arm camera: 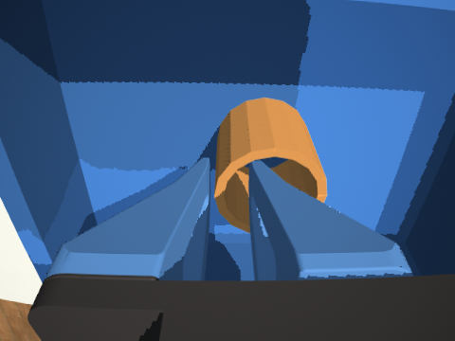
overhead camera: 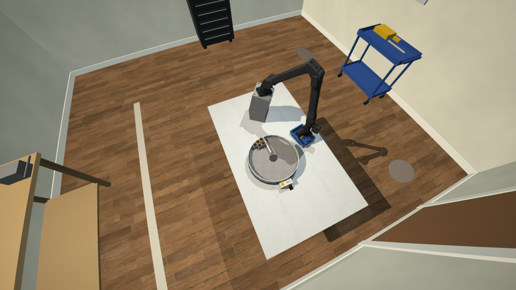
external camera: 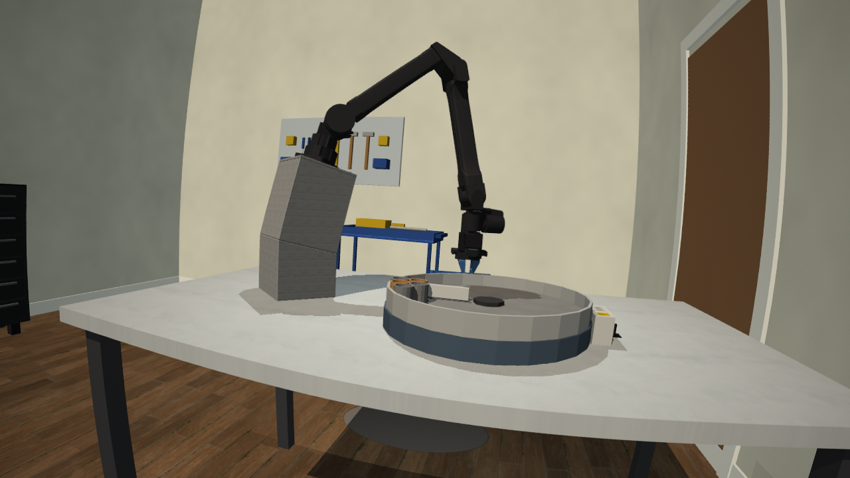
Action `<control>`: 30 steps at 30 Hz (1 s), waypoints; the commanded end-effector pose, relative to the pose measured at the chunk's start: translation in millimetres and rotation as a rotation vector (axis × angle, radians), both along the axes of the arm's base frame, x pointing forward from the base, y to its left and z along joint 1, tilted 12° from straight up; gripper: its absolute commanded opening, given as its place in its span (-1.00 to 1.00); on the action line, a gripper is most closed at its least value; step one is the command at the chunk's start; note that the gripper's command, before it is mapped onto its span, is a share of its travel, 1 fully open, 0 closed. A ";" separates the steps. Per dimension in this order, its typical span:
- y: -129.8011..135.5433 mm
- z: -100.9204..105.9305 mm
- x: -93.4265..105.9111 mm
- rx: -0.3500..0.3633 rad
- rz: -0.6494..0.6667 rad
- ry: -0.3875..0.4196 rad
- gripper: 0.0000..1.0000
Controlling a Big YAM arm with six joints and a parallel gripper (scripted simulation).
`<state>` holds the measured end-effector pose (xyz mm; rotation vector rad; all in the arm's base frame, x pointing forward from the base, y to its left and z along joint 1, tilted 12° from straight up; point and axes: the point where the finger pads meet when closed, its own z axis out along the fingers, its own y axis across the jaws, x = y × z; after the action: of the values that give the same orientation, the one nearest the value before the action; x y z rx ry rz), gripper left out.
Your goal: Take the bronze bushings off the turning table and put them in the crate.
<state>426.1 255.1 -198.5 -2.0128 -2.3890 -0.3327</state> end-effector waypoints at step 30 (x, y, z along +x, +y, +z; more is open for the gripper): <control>4.6 16.5 4.6 0.008 -0.002 -0.023 -0.69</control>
<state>426.3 255.2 -197.9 -2.0129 -2.3891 -0.3340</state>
